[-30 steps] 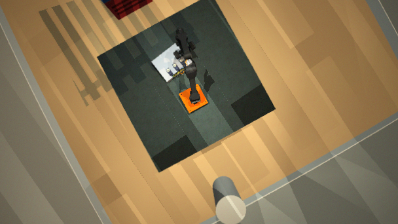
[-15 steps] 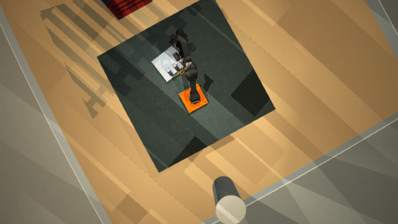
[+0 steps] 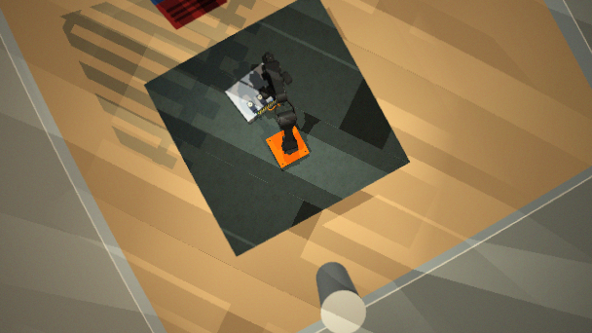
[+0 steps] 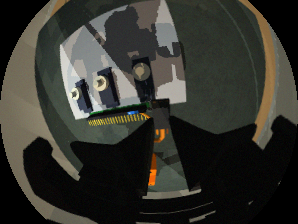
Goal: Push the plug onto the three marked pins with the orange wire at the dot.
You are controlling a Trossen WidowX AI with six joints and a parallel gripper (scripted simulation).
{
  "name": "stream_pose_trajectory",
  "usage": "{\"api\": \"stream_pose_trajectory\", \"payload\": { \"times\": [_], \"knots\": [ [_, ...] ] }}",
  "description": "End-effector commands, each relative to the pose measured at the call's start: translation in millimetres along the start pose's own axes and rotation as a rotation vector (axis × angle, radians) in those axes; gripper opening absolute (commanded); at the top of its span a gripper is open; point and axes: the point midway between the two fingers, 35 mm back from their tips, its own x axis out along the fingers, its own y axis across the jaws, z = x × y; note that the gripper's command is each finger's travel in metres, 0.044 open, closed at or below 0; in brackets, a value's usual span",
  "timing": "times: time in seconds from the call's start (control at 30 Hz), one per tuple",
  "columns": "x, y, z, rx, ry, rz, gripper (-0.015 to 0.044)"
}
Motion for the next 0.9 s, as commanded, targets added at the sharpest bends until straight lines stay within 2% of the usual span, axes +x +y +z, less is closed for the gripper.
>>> {"api": "stream_pose_trajectory", "payload": {
  "times": [0.0,0.7,0.87],
  "knots": [
    [0,7,-15,-0.014,0.001,-0.003,0.0000],
    [13,40,-88,-0.059,0.007,0.000,0.0000],
    [20,41,-90,-0.060,0.007,0.000,0.0000]
  ]
}}
